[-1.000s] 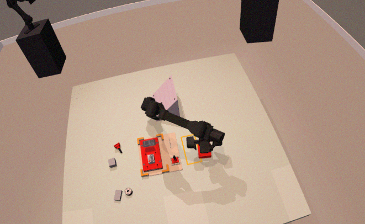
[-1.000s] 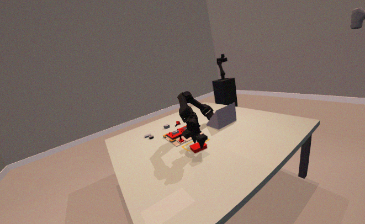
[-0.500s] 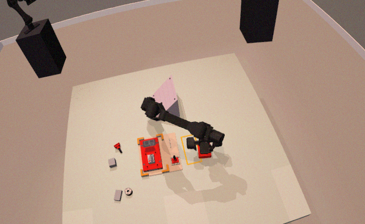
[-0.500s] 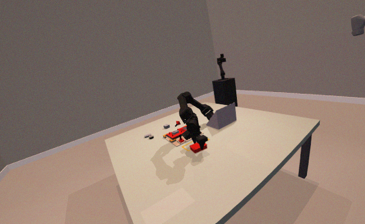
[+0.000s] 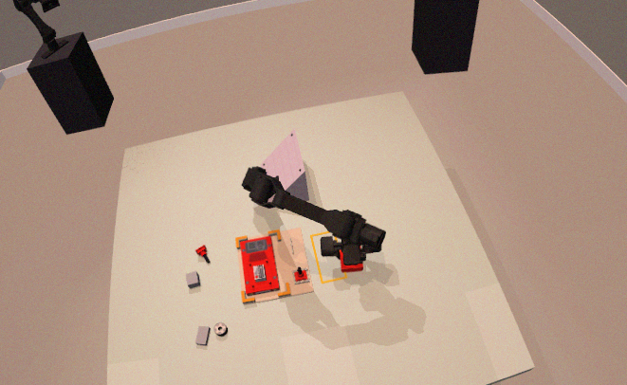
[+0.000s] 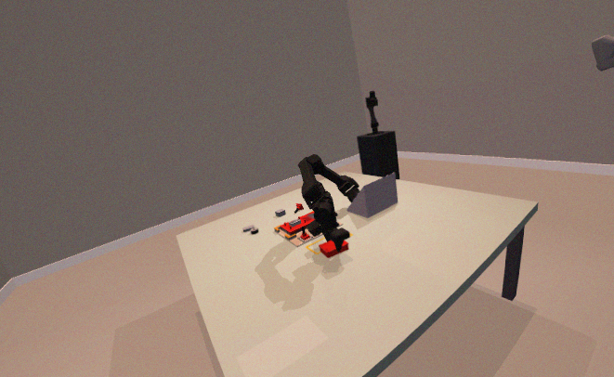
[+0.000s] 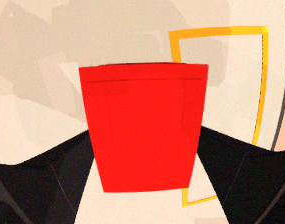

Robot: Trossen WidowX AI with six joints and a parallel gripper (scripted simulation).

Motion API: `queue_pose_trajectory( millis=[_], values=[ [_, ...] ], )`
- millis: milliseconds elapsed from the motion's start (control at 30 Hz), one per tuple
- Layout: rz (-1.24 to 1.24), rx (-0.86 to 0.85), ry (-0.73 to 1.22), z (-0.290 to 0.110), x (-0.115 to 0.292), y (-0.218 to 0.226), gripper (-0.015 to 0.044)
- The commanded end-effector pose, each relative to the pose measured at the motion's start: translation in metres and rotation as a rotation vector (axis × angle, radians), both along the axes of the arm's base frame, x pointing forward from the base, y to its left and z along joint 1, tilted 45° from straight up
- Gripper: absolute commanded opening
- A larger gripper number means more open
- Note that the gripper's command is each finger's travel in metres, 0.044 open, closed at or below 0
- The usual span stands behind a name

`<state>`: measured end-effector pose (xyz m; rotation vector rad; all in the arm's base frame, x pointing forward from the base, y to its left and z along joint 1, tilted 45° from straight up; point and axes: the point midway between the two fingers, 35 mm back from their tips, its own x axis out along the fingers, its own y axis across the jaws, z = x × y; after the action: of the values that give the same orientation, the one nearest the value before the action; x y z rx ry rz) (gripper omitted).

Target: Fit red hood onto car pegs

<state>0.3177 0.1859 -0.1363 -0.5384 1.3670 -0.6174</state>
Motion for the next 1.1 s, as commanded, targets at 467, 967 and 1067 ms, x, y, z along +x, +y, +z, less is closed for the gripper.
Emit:
queue_pose_trajectory(
  millis=[467,967,1067],
  values=[
    [0.000,0.001,0.000,0.013,-0.002,0.013,0.0012],
    [0.000,0.003,0.002,0.054,-0.008,0.052,0.0000],
    [0.000,0.003,0.002,0.061,-0.009,0.059,0.0000]
  ],
)
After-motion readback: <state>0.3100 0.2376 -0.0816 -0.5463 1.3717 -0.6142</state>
